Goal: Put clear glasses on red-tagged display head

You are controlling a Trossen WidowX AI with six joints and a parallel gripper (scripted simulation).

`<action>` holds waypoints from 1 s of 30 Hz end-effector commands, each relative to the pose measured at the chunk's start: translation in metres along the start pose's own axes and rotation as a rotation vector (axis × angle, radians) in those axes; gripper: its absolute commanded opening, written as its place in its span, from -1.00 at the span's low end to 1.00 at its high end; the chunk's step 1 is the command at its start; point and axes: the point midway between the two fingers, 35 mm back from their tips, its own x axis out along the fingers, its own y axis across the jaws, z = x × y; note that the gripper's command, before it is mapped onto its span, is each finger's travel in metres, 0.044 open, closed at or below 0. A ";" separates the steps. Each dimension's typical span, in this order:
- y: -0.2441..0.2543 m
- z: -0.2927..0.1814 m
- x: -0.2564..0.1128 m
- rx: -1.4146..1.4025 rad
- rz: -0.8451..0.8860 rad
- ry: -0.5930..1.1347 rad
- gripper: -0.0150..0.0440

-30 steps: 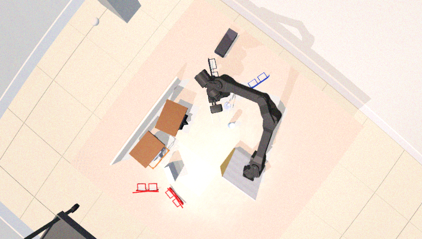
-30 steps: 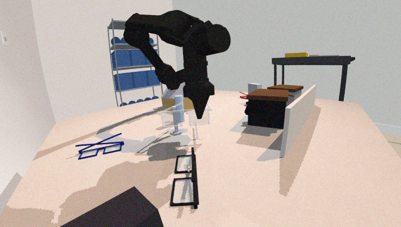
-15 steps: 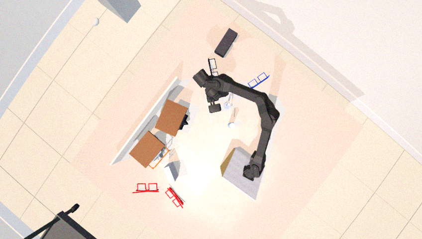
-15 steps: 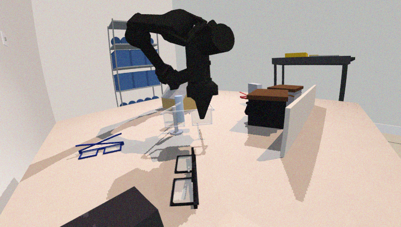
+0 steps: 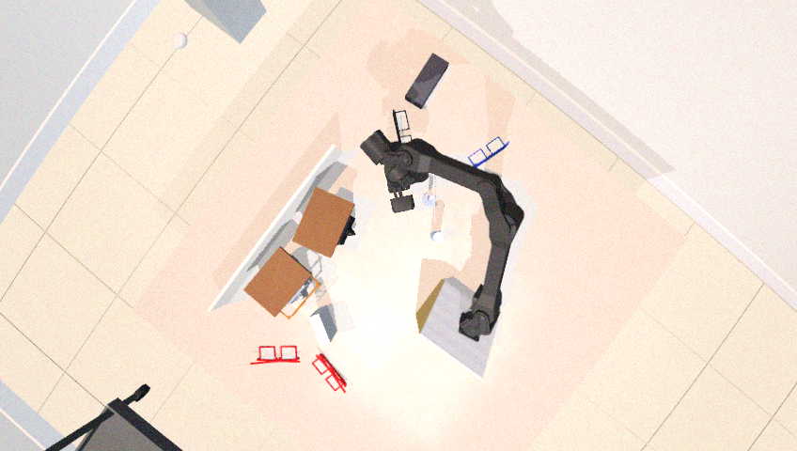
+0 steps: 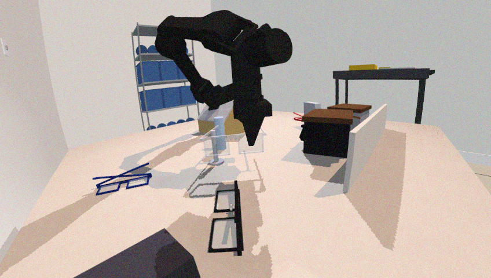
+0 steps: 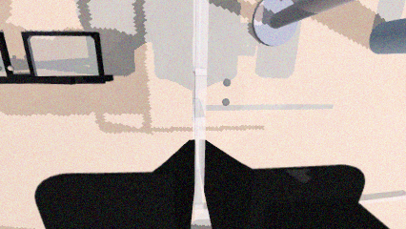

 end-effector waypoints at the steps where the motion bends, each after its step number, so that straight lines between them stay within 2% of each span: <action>1: 0.000 -0.003 0.001 0.002 -0.002 -0.002 -0.49; 30: 0.002 -0.012 0.001 0.002 -0.002 -0.002 -0.49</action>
